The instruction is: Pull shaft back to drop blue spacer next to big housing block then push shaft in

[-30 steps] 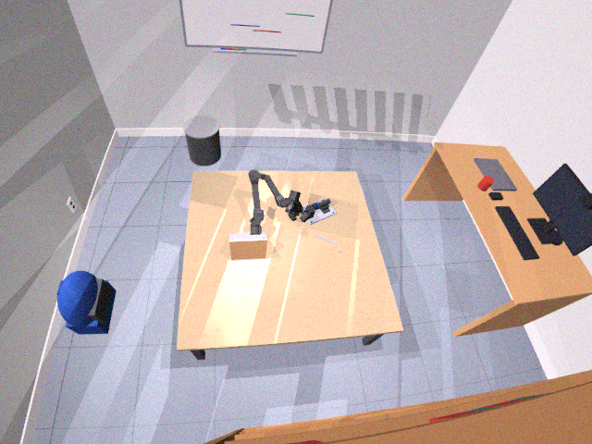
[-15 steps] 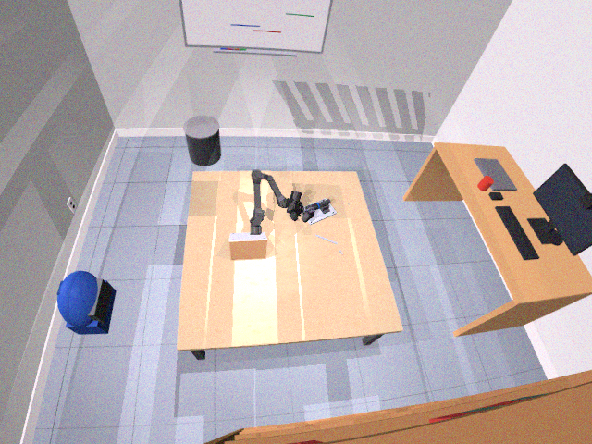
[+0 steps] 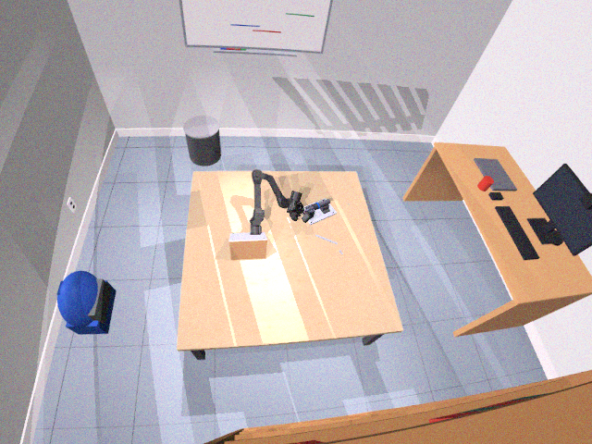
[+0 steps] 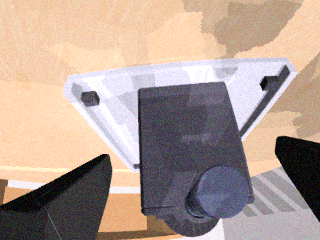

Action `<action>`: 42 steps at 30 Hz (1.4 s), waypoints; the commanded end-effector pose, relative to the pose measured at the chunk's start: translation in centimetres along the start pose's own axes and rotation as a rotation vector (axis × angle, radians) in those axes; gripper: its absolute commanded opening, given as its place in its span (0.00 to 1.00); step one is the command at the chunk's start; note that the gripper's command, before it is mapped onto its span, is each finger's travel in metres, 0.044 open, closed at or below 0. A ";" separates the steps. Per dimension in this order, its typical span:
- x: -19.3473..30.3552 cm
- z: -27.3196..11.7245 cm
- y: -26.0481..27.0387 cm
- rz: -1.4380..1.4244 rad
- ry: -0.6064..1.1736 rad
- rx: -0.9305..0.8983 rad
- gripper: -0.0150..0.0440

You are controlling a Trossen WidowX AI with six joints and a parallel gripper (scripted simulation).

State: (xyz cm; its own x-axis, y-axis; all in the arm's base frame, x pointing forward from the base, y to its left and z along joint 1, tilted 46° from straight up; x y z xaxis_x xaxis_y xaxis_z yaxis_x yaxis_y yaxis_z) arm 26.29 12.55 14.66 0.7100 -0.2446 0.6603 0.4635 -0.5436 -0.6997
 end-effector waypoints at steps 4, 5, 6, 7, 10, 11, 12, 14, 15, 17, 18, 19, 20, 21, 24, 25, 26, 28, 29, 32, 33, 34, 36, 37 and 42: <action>0.0 0.0 0.0 0.003 0.002 -0.002 1.00; 0.0 0.0 0.0 0.003 0.002 -0.002 1.00; 0.0 0.0 0.0 0.003 0.002 -0.002 1.00; 0.0 0.0 0.0 0.003 0.002 -0.002 1.00; 0.0 0.0 0.0 0.003 0.002 -0.002 1.00; 0.0 0.0 0.0 0.003 0.002 -0.002 1.00; 0.0 0.0 0.0 0.003 0.002 -0.002 1.00; 0.0 0.1 0.1 0.003 0.002 -0.002 1.00; 0.0 0.1 0.1 0.003 0.002 -0.002 1.00; 0.0 0.1 0.1 0.003 0.002 -0.002 1.00; 0.0 0.1 0.1 0.003 0.002 -0.002 1.00; 0.0 0.0 0.0 -0.001 0.001 0.001 0.96; 0.0 0.0 0.0 -0.001 0.001 0.001 0.91; 0.0 0.0 0.0 -0.001 0.001 0.001 0.87; 0.0 0.0 0.0 -0.001 0.001 0.001 0.73; 0.0 0.0 0.0 -0.001 0.001 0.001 0.69; 0.0 0.0 0.0 -0.001 0.001 0.001 0.64; 0.0 0.0 0.0 -0.001 0.001 0.001 0.56; 0.0 0.0 0.0 -0.001 0.001 0.001 0.51; 0.0 0.0 0.0 -0.001 0.001 0.001 0.38; 0.0 0.0 0.0 -0.001 0.001 0.001 0.33; 0.0 0.0 0.0 -0.001 0.001 0.001 0.32; 0.0 0.0 0.0 -0.001 0.001 0.001 0.30; 0.0 0.0 0.0 -0.001 0.001 0.001 0.29; -0.1 0.0 0.0 0.002 0.001 -0.002 0.25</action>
Point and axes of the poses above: the point midway between the two fingers, 35 mm back from their tips, its own z axis out along the fingers, its own y axis across the jaws, x = y × z, the point moved 10 cm from there along -z, back along the fingers, and after that the axes turned 4 degrees about z, right-handed, at the moved point
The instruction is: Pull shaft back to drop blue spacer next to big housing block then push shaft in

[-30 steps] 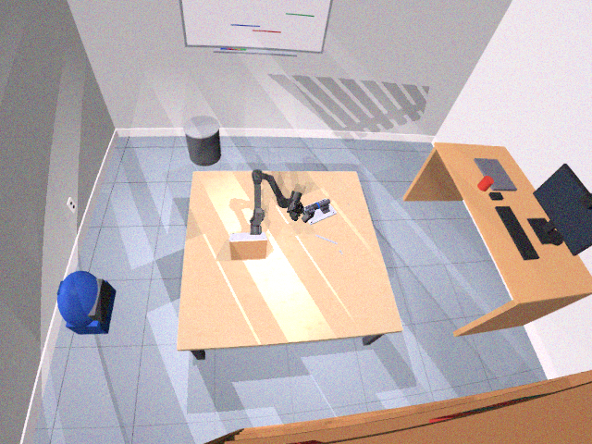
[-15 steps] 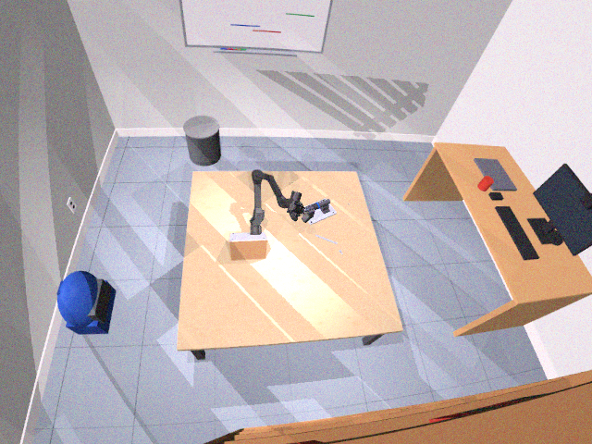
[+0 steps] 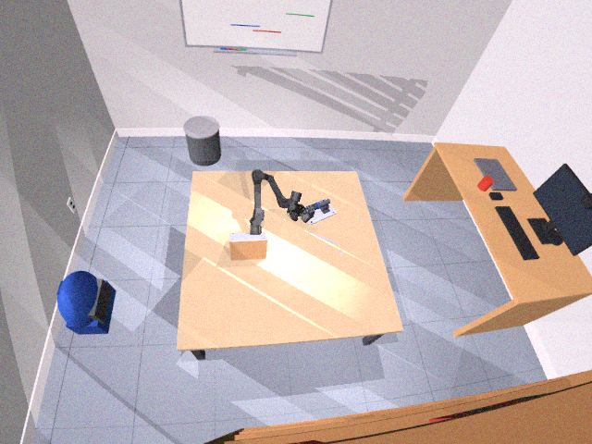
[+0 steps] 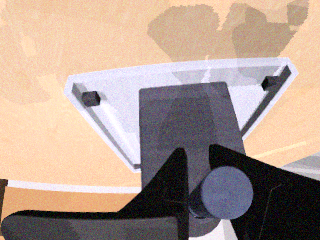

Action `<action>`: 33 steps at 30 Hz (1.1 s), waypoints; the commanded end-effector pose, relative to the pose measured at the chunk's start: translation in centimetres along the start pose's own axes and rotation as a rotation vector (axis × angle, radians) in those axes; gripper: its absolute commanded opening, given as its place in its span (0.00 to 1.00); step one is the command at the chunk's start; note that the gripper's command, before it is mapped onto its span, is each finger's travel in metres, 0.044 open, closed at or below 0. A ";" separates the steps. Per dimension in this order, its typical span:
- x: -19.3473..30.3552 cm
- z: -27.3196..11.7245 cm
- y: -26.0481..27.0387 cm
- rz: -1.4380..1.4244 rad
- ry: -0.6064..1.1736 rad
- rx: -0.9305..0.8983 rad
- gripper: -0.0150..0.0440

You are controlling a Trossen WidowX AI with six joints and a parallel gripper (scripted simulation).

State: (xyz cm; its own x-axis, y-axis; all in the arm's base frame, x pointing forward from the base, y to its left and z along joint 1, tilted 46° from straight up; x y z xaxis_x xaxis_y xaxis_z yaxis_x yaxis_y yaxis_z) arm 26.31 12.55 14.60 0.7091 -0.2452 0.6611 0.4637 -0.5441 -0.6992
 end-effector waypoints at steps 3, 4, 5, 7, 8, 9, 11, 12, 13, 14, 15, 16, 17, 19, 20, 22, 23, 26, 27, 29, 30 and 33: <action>-0.2 -0.2 0.0 0.004 0.000 -0.002 0.25; -0.3 -0.3 0.0 0.004 0.000 -0.002 0.25; -0.3 -0.3 0.0 0.004 0.000 -0.002 0.25; -0.4 -0.4 0.0 0.004 0.000 -0.002 0.25; -0.5 -0.5 0.0 0.004 0.000 -0.002 0.25; -0.5 -0.5 0.0 0.004 0.000 -0.002 0.25; -0.6 -0.6 0.0 0.004 0.000 -0.002 0.25; -0.7 -0.6 0.0 0.004 0.000 -0.002 0.25; -0.7 -0.7 0.0 0.004 0.000 -0.002 0.25; -0.7 -0.7 0.0 0.004 0.000 -0.002 0.25; -0.8 -0.8 0.0 0.004 0.000 -0.002 0.25; -0.8 -0.8 0.0 0.004 0.000 -0.002 0.25; -0.9 -0.9 0.0 0.004 0.000 -0.003 0.25; -1.0 -1.0 0.0 0.004 0.000 -0.003 0.25; -1.0 -1.0 0.0 0.004 0.000 -0.003 0.25; -1.1 -1.1 0.0 0.004 0.000 -0.003 0.25; -1.2 -1.1 0.0 0.004 0.000 -0.003 0.25; -1.1 -1.1 0.0 0.004 0.000 -0.003 0.25; -1.1 -1.1 0.0 0.004 0.000 -0.003 0.25; -1.1 -1.1 0.0 0.004 0.000 -0.003 0.25; -1.1 -1.1 0.0 0.004 0.000 -0.003 0.25; -1.1 -1.1 0.0 0.004 0.000 -0.003 0.25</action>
State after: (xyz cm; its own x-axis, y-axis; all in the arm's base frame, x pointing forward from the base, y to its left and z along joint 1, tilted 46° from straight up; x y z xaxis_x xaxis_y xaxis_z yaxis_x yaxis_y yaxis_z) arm 25.02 11.95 14.10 0.7110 -0.2472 0.6583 0.4591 -0.5459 -0.7008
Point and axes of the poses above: the point midway between the two fingers, 35 mm back from their tips, its own z axis out along the fingers, its own y axis across the jaws, x = y × z, the point moved 10 cm from there along -z, back along the fingers, and after that the axes turned 4 degrees about z, right-handed, at the moved point
